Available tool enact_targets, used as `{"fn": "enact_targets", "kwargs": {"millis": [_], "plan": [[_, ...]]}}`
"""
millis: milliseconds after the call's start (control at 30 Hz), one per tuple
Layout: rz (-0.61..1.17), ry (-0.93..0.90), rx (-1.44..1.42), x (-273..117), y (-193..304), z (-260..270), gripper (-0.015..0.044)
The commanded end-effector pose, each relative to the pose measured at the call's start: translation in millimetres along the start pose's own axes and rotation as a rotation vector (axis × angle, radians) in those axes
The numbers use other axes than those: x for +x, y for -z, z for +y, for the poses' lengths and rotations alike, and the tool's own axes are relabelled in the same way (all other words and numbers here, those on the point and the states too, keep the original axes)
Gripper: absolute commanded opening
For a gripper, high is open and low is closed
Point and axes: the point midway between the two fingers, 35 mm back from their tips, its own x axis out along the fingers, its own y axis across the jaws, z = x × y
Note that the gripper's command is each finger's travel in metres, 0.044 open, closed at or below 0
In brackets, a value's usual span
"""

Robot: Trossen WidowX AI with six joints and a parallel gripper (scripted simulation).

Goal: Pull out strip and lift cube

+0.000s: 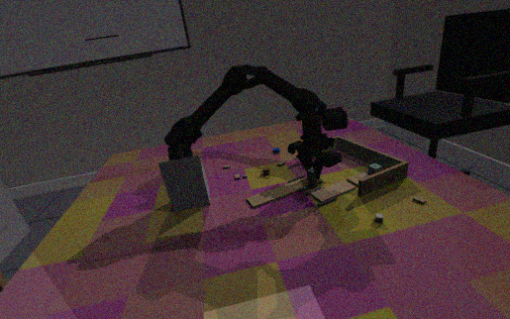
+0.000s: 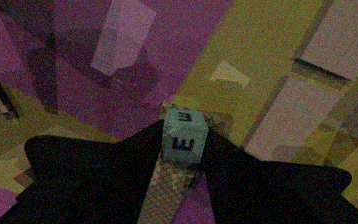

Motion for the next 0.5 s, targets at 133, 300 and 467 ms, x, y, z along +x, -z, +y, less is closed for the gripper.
{"fn": "enact_targets", "kwargs": {"millis": [133,300,467], "plan": [[0.001,0.0,0.001,-8,8,3,0.0],[0.002,0.0,0.004,-22,25,10,0.0],[0.003,-0.002,0.008,-35,42,19,0.0]]}}
